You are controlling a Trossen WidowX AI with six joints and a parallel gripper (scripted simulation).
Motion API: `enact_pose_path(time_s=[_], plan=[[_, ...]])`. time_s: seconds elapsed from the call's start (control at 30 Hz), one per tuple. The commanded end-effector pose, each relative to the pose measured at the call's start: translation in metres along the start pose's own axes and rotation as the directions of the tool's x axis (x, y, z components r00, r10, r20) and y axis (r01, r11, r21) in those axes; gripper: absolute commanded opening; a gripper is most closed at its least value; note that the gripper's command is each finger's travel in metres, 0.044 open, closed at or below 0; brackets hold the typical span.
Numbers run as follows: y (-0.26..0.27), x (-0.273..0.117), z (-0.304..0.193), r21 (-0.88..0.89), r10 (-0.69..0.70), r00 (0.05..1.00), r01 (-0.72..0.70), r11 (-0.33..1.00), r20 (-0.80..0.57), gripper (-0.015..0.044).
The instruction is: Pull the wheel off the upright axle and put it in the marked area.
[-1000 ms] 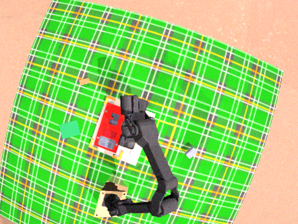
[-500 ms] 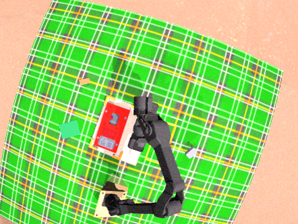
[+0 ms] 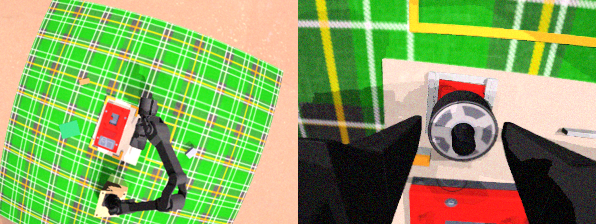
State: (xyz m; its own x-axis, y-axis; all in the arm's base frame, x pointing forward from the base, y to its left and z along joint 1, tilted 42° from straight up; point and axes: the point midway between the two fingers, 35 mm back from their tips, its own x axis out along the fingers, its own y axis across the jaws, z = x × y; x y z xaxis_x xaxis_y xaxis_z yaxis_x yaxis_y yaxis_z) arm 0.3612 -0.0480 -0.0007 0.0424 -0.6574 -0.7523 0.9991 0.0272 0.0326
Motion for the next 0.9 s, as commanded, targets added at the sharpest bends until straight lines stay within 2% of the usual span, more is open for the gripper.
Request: enact_pose_path(time_s=[0.0, 0.23, 0.4, 0.43, 0.87], plan=[[0.0, 0.0001, 0.0005, 0.002, -0.003, 1.0, 0.003, 1.0, 0.0, 0.0188], [0.0, 0.0001, 0.0005, 0.002, -0.003, 1.0, 0.003, 1.0, 0.0, 0.0142], [0.0, -0.0007, 0.0004, 0.002, -0.002, 1.0, 0.002, 1.0, 0.0, 0.001], [0.0, -0.001, 0.0004, 0.002, -0.002, 1.0, 0.002, 1.0, 0.0, 0.0], [0.0002, -0.0053, 0.0002, 0.001, -0.001, 1.0, 0.001, 1.0, 0.0, 0.0]])
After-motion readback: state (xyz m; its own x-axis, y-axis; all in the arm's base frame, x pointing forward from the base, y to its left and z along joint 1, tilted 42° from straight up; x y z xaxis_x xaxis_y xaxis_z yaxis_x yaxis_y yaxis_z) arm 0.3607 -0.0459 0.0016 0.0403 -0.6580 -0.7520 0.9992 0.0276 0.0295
